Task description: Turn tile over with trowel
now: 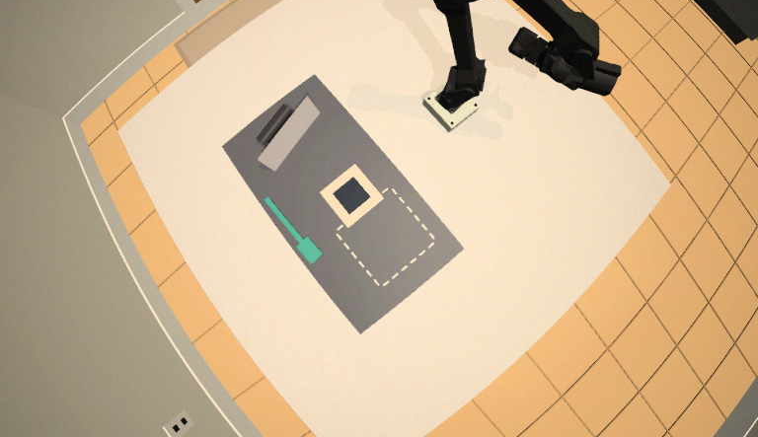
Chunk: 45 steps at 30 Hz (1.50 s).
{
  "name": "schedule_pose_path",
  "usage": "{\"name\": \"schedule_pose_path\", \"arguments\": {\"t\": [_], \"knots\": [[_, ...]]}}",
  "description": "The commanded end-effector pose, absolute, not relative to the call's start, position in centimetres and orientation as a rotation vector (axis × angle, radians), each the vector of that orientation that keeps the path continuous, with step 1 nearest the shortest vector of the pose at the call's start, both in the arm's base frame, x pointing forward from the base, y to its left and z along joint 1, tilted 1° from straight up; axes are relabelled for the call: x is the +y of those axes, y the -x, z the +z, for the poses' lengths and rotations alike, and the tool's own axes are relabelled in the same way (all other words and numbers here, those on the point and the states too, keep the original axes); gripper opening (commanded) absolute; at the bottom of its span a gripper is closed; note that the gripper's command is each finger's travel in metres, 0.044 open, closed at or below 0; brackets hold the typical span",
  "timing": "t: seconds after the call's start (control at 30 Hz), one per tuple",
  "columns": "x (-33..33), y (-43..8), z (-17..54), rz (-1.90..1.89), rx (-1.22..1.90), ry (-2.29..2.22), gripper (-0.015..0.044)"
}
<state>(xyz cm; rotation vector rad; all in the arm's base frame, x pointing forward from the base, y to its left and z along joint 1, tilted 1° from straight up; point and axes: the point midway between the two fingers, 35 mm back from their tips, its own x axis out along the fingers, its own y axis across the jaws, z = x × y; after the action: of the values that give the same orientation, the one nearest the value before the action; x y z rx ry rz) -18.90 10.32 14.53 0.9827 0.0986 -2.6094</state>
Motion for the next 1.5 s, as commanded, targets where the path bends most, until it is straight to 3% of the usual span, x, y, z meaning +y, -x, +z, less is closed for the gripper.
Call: {"name": "schedule_pose_path", "arguments": {"t": [0.0, 0.87, 1.47], "knots": [[12.2, 18.2, 14.6, -2.677, -0.004, -1.054, 0.01], [23.4, 8.0, 14.9, -3.094, -0.887, -1.427, 0.01], [25.9, -2.1, 14.9, -3.229, -1.57, -1.555, 0.01]]}}
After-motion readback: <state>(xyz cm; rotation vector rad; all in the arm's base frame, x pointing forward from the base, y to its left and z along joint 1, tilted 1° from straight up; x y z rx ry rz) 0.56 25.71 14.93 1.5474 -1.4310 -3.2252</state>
